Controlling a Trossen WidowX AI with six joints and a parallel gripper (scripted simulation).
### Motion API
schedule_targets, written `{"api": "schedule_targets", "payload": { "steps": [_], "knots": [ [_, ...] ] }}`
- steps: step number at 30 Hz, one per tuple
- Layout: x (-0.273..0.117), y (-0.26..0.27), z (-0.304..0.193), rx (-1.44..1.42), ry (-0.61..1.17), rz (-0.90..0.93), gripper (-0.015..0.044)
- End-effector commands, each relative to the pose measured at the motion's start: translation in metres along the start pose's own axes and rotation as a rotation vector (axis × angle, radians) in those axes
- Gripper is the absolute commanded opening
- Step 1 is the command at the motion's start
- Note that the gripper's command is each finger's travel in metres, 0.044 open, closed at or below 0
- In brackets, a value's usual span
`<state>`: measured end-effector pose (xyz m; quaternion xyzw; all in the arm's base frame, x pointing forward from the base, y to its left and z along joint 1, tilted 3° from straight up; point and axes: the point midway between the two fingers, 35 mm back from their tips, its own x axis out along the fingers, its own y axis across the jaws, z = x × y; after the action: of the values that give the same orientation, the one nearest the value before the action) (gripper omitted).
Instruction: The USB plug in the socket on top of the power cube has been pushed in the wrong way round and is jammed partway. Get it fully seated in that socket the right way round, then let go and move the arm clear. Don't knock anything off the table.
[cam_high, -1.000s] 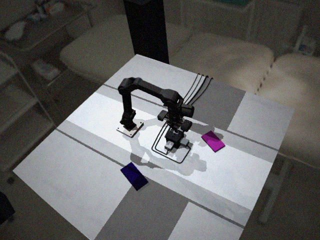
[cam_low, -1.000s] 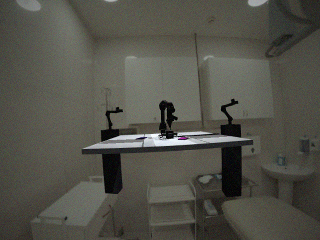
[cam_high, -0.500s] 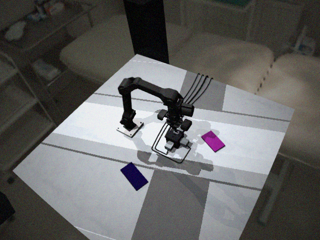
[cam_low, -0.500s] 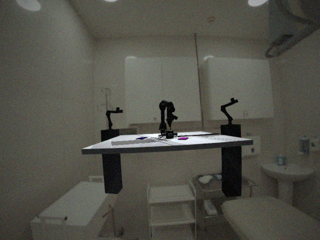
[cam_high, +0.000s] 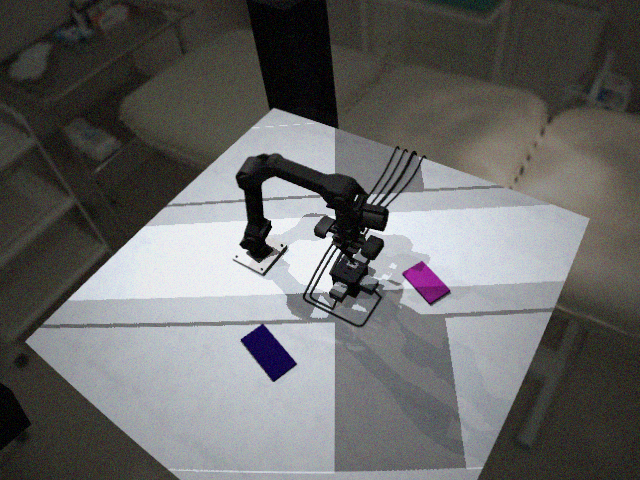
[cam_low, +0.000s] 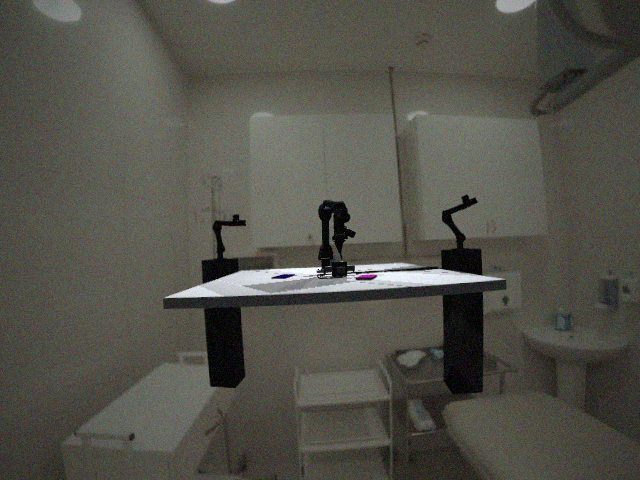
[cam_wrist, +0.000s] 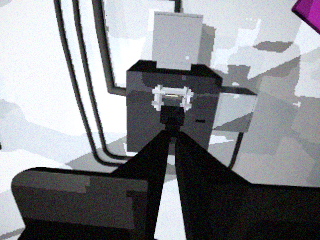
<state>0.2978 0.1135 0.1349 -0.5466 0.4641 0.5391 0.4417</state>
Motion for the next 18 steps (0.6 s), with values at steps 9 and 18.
{"api": "schedule_targets", "payload": {
  "steps": [9,18],
  "knots": [
    [-0.0111,-0.0011,0.0002,0.001,-0.002,-0.009,0.0],
    [-0.0141,-0.0011,0.0002,0.001,-0.002,-0.009,0.0]
  ]
}}
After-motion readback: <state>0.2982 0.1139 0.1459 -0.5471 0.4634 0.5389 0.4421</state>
